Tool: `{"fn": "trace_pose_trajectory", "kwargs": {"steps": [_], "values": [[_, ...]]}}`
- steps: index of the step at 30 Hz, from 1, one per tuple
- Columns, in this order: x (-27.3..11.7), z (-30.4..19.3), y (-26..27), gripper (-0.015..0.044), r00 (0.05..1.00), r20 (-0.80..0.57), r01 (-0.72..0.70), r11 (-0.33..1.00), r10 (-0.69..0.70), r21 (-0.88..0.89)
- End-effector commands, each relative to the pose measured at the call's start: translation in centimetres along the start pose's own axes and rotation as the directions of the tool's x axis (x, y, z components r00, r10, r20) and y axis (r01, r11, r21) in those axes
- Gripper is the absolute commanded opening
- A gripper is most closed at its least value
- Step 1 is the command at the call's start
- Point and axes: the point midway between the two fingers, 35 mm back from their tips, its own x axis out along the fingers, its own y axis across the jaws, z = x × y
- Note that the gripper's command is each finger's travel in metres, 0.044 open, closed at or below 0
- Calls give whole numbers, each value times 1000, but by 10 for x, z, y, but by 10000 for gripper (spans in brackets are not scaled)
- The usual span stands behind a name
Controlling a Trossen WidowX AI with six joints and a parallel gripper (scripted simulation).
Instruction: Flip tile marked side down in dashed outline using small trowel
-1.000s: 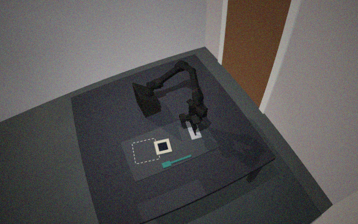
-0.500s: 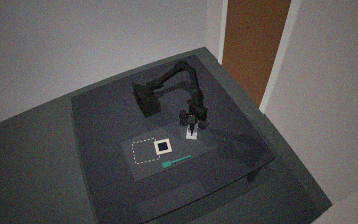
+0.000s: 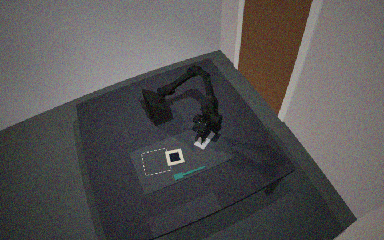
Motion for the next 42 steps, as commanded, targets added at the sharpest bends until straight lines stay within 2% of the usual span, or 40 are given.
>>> {"fn": "trace_pose_trajectory", "kwargs": {"steps": [1, 6, 12, 17, 18, 36, 42], "values": [[1, 0, -1, 130, 1000, -2, 3, 994, -3, 110], [1, 0, -1, 130, 1000, -2, 4, 968, -3, 252], [1, 0, -1, 130, 1000, -2, 4, 962, -3, 272], [1, 0, -1, 261, 1000, -2, 4, 962, -3, 272], [1, 0, -1, 270, 1000, -2, 4, 962, -3, 272], [1, 0, -1, 270, 1000, -2, 4, 962, -3, 272], [-44, -2, -3, 270, 1000, -3, 3, 956, -2, 293]]}}
